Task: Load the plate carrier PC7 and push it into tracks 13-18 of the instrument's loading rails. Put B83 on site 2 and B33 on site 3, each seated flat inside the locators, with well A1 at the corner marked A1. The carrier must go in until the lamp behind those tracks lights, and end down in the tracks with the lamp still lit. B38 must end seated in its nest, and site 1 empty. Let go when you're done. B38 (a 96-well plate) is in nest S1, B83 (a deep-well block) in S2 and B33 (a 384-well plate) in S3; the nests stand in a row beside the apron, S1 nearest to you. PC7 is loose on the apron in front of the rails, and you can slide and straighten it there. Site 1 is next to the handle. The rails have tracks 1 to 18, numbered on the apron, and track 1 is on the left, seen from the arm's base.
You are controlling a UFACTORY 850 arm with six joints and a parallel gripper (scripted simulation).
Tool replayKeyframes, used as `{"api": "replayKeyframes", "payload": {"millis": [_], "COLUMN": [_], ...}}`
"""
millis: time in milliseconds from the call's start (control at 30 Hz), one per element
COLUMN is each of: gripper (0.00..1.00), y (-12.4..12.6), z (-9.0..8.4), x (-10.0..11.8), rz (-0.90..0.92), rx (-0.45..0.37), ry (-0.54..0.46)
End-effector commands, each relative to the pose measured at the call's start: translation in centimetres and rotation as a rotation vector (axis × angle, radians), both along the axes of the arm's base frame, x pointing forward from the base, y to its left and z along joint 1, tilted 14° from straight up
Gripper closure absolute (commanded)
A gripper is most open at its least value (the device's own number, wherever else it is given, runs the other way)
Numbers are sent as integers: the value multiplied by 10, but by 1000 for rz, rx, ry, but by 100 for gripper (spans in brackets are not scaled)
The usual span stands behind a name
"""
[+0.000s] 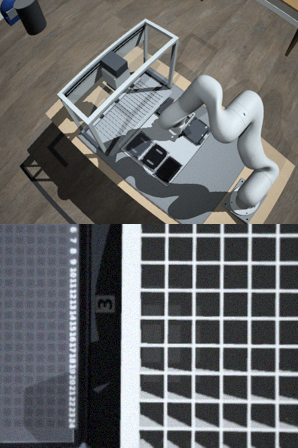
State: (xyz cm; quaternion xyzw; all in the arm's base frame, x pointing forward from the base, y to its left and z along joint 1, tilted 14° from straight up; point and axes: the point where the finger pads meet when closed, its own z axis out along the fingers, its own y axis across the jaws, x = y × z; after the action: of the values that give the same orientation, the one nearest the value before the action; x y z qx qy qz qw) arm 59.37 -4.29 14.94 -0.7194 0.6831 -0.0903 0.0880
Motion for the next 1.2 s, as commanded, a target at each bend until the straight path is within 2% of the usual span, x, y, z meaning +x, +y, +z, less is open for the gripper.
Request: {"api": "replayKeyframes", "payload": {"millis": [0,767,1167], "gripper": [0,0,0], "y": [1,10,10], "z": [1,1,17], "x": [1,0,-4], "rz": [0,0,0], "rx": [0,0,0], "ry": [-2,-2,-2]}}
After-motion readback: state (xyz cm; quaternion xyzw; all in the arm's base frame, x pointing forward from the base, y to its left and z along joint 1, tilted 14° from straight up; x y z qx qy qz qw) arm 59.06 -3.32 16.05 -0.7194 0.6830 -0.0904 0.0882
